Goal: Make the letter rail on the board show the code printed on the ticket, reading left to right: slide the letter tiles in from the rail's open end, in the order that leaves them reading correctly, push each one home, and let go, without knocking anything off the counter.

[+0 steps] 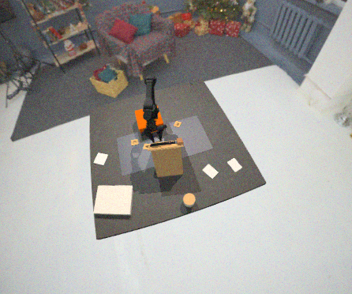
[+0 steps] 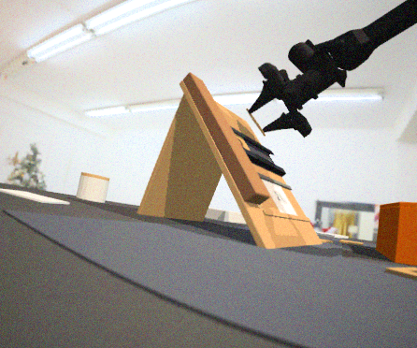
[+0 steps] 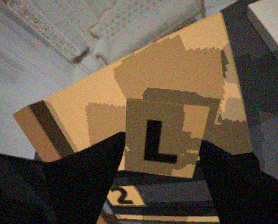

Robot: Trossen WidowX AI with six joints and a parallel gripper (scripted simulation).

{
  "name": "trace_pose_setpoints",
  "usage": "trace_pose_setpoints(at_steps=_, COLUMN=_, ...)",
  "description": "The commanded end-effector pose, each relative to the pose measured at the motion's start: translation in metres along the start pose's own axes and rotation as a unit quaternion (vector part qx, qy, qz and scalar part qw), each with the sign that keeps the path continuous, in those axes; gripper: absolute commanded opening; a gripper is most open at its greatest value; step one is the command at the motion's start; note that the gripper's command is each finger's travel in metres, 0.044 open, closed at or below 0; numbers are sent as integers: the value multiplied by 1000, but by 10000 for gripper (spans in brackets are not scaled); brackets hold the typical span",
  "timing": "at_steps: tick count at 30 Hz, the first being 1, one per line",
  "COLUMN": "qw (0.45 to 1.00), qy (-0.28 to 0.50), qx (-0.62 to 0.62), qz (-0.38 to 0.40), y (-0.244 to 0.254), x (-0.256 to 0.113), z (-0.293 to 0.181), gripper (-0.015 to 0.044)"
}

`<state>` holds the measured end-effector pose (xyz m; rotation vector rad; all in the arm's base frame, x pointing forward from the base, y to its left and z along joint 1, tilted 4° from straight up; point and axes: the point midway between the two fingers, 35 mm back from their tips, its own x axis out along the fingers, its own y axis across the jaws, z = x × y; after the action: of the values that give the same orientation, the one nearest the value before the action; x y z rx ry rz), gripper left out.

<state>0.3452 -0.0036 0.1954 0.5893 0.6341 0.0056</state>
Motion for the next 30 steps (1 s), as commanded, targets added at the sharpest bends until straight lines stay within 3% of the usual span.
trace_pose_setpoints(at_steps=1, qw=999, qy=-15, qx=-30, qz=-9, y=-20, x=-6, z=9, gripper=0)
trace_pose_setpoints(at_steps=30, qw=978, qy=-17, qx=-189, qz=-83, y=-137, x=-40, z=0, gripper=0)
